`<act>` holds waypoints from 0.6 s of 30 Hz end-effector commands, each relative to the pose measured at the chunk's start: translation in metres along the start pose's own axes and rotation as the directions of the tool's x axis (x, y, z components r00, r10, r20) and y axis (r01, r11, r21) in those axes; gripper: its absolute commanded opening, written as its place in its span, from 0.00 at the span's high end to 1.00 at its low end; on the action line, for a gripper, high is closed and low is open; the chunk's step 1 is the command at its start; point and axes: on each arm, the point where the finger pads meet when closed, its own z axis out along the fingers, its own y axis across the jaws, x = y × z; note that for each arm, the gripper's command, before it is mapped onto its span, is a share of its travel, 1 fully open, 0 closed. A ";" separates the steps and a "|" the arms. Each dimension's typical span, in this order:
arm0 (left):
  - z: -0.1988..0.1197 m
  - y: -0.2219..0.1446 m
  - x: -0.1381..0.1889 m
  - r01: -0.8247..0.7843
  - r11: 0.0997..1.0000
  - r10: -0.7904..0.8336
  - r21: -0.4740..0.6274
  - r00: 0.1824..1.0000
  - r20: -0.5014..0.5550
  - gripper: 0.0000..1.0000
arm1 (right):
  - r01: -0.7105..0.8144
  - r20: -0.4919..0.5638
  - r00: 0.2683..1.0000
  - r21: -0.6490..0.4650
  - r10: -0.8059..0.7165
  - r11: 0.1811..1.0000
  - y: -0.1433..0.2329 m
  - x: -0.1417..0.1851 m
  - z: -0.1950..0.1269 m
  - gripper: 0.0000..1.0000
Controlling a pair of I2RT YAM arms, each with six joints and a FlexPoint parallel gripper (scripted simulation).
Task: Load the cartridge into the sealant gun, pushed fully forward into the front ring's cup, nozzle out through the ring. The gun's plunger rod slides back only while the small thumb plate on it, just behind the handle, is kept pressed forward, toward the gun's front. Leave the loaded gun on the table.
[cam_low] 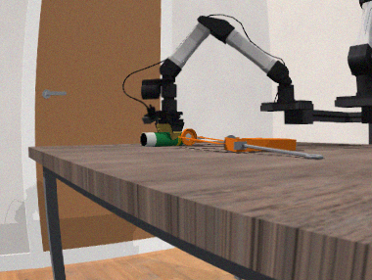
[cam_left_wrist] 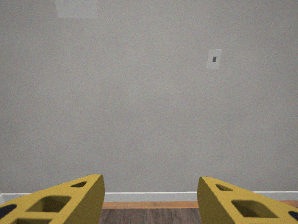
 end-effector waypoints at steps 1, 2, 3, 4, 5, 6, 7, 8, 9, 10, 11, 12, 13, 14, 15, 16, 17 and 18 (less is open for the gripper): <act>-0.004 -0.001 0.003 0.013 1.000 -0.012 0.006 1.000 -0.017 0.48 | 0.019 -0.003 1.000 0.015 -0.018 1.000 -0.003 -0.002 -0.007 1.00; -0.004 -0.001 0.003 0.013 1.000 -0.012 0.006 1.000 -0.017 0.48 | 0.019 -0.003 1.000 0.015 -0.019 1.000 -0.003 -0.002 -0.008 1.00; -0.004 -0.001 0.003 0.013 1.000 -0.012 0.006 1.000 -0.017 0.48 | 0.019 -0.003 1.000 0.015 -0.019 1.000 -0.003 -0.002 -0.008 0.33; -0.004 -0.001 0.003 0.013 1.000 -0.012 0.006 1.000 -0.017 0.48 | 0.019 -0.003 1.000 0.015 -0.019 1.000 -0.003 -0.002 -0.008 0.33; -0.004 -0.001 0.003 0.013 1.000 -0.012 0.006 1.000 -0.017 0.48 | 0.019 -0.002 1.000 0.014 -0.019 1.000 -0.003 -0.003 -0.008 0.33; -0.004 -0.001 0.003 0.013 1.000 -0.012 0.006 1.000 -0.017 0.48 | 0.019 -0.002 1.000 0.014 -0.019 1.000 -0.003 -0.003 -0.008 0.33; -0.004 -0.001 0.003 0.013 1.000 -0.012 0.006 1.000 -0.017 0.48 | 0.019 -0.002 1.000 0.014 -0.019 1.000 -0.003 -0.003 -0.008 0.33; -0.004 -0.001 0.003 0.013 1.000 -0.012 0.006 1.000 -0.017 0.48 | 0.019 -0.002 1.000 0.014 -0.019 1.000 -0.003 -0.003 -0.008 0.33; -0.004 -0.001 0.003 0.013 1.000 -0.012 0.006 1.000 -0.017 0.48 | 0.019 -0.001 1.000 0.014 -0.019 1.000 -0.003 -0.003 -0.008 0.33; -0.004 -0.001 0.003 0.013 1.000 -0.012 0.006 1.000 -0.017 0.48 | 0.019 -0.001 1.000 0.014 -0.019 1.000 -0.003 -0.003 -0.008 0.33; -0.004 -0.001 0.003 0.013 1.000 -0.012 0.006 1.000 -0.017 0.48 | 0.019 -0.001 1.000 0.014 -0.019 1.000 -0.003 -0.003 -0.008 0.33; -0.004 -0.001 0.003 0.013 1.000 -0.012 0.006 1.000 -0.017 0.48 | 0.019 -0.001 1.000 0.014 -0.019 1.000 -0.003 -0.003 -0.008 0.33; -0.004 -0.001 0.003 0.013 1.000 -0.012 0.006 1.000 -0.017 0.48 | 0.019 -0.001 1.000 0.014 -0.019 1.000 -0.003 -0.003 -0.008 0.33; -0.004 -0.001 0.003 0.013 1.000 -0.012 0.006 1.000 -0.017 0.48 | 0.019 -0.001 1.000 0.014 -0.019 1.000 -0.003 -0.003 -0.008 0.33; -0.004 -0.001 0.003 0.013 1.000 -0.012 0.006 1.000 -0.017 0.48 | 0.019 -0.001 1.000 0.014 -0.019 1.000 -0.003 -0.003 -0.008 0.33; -0.004 -0.001 0.003 0.013 1.000 -0.012 0.006 1.000 -0.017 0.48 | 0.019 -0.001 1.000 0.014 -0.019 1.000 -0.003 -0.003 -0.008 0.33; -0.004 -0.001 0.003 0.013 1.000 -0.012 0.006 1.000 -0.017 0.48 | 0.019 -0.001 1.000 0.014 -0.019 1.000 -0.003 -0.003 -0.008 0.33; -0.004 -0.001 0.003 0.013 1.000 -0.012 0.006 1.000 -0.017 0.48 | 0.011 0.007 1.000 0.023 -0.011 1.000 -0.004 -0.006 -0.012 0.33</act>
